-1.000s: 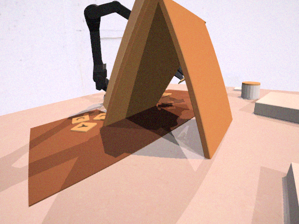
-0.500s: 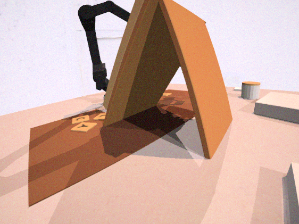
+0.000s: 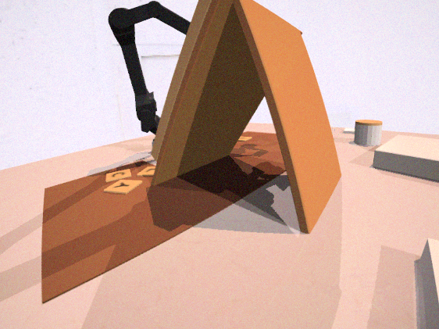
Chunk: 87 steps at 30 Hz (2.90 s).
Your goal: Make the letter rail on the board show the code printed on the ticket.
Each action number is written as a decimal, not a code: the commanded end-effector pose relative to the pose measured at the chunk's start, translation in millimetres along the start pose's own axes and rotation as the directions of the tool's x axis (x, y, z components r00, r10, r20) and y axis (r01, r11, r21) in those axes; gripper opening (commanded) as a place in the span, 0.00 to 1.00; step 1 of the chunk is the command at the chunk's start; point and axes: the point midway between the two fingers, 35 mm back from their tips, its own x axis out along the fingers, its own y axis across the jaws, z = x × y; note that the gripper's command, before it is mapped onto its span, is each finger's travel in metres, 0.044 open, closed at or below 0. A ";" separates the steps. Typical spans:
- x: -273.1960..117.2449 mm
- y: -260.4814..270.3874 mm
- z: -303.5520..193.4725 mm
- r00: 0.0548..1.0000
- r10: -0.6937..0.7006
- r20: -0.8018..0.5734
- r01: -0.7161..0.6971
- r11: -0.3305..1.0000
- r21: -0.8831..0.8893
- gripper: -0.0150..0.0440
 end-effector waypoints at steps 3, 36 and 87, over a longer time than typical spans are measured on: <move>-0.4 -1.4 -1.6 1.000 -0.006 0.003 0.006 1.000 0.009 0.25; -0.2 -16.3 -2.0 1.000 -0.007 0.003 0.007 1.000 0.008 0.25; -0.3 -41.8 -2.4 1.000 -0.008 0.002 0.008 1.000 0.007 0.25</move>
